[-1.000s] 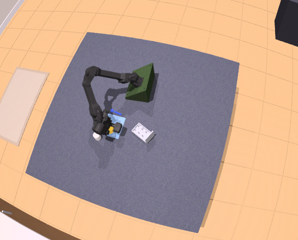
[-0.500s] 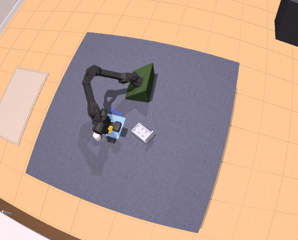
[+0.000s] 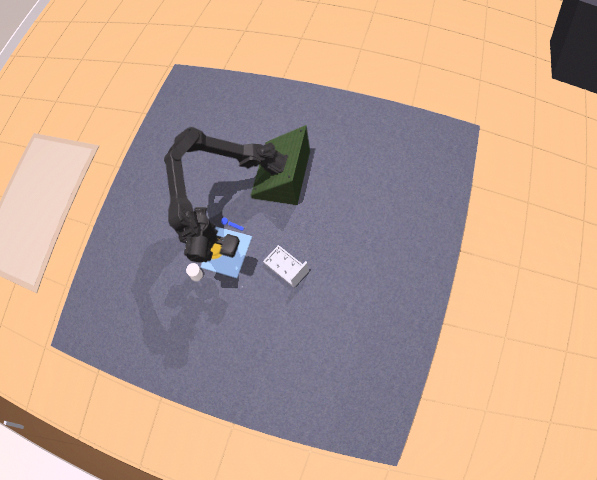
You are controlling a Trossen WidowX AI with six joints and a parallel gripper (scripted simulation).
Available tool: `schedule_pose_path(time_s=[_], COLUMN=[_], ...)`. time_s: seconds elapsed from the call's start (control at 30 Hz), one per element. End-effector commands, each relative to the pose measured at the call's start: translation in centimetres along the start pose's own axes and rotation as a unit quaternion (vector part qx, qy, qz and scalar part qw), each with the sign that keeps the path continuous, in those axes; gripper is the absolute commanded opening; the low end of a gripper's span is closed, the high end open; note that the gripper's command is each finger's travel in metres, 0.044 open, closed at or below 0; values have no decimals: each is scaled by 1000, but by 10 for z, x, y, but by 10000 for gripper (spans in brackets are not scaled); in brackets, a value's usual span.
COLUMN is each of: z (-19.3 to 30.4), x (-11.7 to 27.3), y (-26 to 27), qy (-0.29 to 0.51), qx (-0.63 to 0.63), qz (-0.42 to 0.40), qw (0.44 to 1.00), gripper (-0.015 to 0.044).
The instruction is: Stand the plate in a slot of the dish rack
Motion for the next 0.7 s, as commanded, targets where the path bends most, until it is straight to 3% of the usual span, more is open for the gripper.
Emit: schedule_pose_path(time_s=[0.0,0.4,0.67], z=[-2,2,52], x=[18,58,59], y=[1,3,80], qy=[-2,-3,-1], qx=[-2,-5,-121], qz=[-3,2,-6], qw=[1000,1000,993], gripper=[0,0,0])
Point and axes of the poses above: the point midway between the two fingers, 35 mm back from their tips, its own x axis back along the fingers, its own y axis across the jaws, z = x × y, the point moved 1 cm from there along x, back along the fingers, and after that the axes turned 3 degrees about -x, right-handed, at the moved point
